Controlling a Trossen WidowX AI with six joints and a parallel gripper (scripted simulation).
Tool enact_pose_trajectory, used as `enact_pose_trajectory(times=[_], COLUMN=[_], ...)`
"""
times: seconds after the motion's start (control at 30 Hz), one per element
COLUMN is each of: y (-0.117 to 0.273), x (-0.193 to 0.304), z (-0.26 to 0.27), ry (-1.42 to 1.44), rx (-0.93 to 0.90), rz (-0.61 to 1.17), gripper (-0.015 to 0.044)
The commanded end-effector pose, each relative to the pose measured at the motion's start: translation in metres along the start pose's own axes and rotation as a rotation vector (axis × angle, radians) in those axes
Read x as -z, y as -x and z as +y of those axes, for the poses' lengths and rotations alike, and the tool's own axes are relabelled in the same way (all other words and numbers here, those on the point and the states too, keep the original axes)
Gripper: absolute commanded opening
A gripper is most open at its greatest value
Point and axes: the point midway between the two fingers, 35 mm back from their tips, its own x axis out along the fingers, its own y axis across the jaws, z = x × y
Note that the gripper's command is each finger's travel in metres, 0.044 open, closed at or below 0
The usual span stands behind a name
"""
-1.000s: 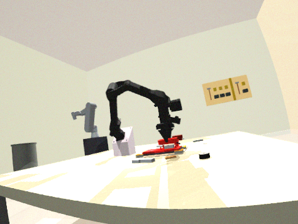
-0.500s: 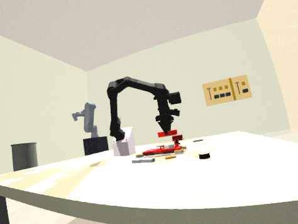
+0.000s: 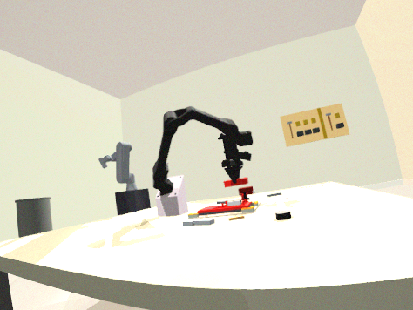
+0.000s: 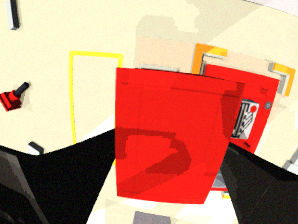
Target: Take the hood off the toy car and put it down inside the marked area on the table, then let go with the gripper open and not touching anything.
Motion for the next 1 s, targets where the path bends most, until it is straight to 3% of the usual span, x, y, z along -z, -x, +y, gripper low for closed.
enact_pose_trajectory(times=[0.0,0.6,0.97], y=[0.001,0.0,-0.006], x=[0.002,0.03,0.031], z=[0.021,0.11,0.113], ry=[-0.005,-0.019,-0.021], rx=[-0.007,0.008,0.009], rz=[-0.001,0.004,0.003], gripper=[0.0,0.0,0.0])
